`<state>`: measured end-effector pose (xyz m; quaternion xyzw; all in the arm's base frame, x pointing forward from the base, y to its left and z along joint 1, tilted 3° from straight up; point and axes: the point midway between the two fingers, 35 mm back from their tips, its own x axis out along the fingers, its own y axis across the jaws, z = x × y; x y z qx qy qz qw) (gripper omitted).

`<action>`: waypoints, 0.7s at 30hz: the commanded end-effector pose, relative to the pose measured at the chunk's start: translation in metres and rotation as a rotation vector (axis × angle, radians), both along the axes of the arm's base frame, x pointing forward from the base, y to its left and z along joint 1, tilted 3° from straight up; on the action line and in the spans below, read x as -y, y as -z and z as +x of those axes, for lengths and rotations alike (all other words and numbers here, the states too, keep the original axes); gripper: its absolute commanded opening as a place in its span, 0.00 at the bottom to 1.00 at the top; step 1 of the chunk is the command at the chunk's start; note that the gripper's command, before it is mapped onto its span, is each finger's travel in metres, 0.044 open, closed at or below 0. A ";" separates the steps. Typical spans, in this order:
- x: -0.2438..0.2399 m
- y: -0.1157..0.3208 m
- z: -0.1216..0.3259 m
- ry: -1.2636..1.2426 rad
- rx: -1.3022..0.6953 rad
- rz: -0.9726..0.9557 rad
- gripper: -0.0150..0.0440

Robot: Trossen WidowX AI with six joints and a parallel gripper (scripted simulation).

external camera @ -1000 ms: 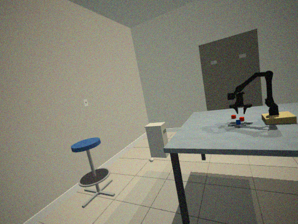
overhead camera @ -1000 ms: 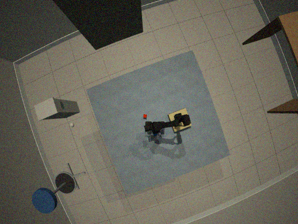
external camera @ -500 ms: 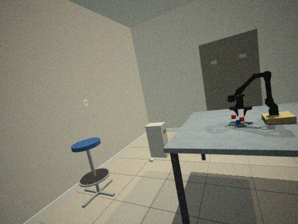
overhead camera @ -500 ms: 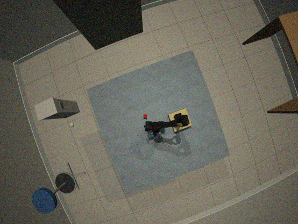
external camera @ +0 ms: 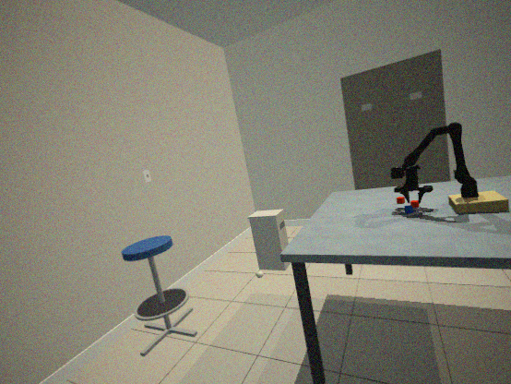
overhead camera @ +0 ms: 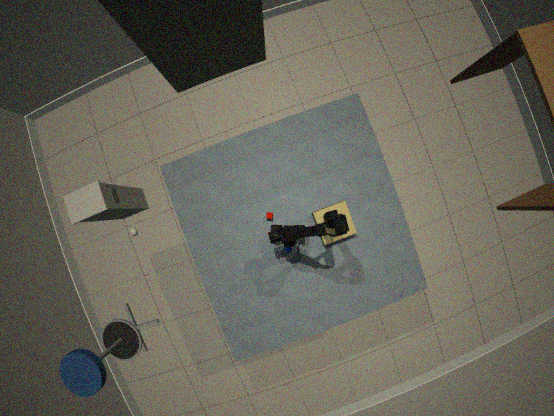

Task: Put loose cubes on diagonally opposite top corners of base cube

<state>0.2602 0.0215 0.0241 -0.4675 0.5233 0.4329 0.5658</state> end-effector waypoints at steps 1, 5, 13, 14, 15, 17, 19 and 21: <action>-0.001 0.005 -0.003 -0.005 -0.008 0.004 0.57; -0.001 0.005 -0.003 -0.005 -0.008 0.004 0.43; -0.001 -0.008 0.000 -0.005 -0.008 0.004 0.43; -0.001 -0.011 0.000 -0.005 -0.008 0.004 0.43; -0.001 -0.014 0.000 -0.005 -0.008 0.004 0.43; -0.001 -0.020 0.001 -0.005 -0.008 0.004 0.43; -0.001 -0.026 0.001 -0.005 -0.008 0.004 0.43; -0.001 -0.032 0.002 -0.005 -0.008 0.004 0.43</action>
